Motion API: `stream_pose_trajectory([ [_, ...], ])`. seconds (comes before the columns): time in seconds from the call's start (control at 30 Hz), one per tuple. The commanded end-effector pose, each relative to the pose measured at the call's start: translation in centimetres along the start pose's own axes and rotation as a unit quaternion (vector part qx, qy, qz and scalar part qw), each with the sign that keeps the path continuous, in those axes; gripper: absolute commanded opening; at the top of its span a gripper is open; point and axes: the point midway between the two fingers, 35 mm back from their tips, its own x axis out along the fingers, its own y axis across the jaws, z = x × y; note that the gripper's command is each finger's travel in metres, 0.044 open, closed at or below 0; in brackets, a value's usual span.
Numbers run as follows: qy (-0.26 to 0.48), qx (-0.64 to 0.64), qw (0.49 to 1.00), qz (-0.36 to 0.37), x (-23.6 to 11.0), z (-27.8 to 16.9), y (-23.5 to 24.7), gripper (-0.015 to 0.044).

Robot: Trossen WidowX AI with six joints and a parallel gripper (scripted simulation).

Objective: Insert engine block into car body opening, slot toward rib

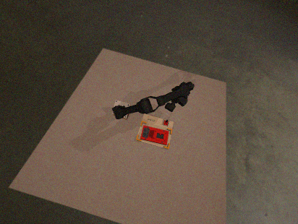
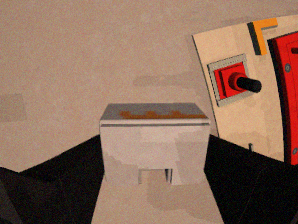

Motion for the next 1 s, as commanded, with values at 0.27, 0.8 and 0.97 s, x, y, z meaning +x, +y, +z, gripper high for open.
stream_pose_trajectory([
  [0.27,-0.176,-0.002,0.984,0.005,-0.2,-1.1,0.2,0.0],
  [0.8,-0.404,0.0,0.915,0.005,0.7,-2.6,0.0,0.0],
  [0.97,-0.406,0.0,0.914,0.004,0.7,-2.7,0.0,0.0],
])
